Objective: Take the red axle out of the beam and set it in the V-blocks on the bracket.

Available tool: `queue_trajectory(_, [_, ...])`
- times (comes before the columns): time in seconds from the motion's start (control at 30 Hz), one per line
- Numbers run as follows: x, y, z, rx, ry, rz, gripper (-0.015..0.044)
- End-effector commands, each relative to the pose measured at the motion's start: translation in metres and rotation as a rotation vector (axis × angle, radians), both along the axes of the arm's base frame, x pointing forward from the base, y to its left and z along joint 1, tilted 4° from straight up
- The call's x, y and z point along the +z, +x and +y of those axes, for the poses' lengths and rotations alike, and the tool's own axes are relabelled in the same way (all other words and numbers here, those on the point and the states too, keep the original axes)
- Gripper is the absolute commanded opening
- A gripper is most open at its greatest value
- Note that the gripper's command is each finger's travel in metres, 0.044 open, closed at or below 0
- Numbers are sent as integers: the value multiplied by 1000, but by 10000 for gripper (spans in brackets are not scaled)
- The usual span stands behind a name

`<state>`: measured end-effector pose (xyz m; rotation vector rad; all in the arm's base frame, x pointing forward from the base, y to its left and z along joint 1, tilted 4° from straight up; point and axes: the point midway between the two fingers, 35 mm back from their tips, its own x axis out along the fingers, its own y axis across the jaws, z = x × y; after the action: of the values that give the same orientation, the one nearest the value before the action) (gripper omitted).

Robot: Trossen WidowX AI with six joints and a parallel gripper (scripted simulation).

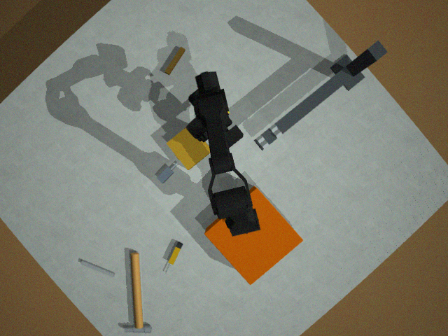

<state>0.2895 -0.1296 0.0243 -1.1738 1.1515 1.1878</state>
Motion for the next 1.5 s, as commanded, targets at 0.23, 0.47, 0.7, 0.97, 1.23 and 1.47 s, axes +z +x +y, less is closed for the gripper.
queue_trajectory(0.23, [50, -2, -3, -7, -3, -8, 0])
queue_trajectory(0.47, [49, -19, -21, -5, -6, -7, 0])
queue_trajectory(0.7, [47, -47, -46, -2, -9, -4, 0])
queue_trajectory(0.97, [44, -82, -69, 2, -11, -1, 0])
queue_trajectory(1.23, [42, -119, -86, 6, -11, 1, 0])
queue_trajectory(1.47, [40, -144, -94, 8, -11, 2, 0])
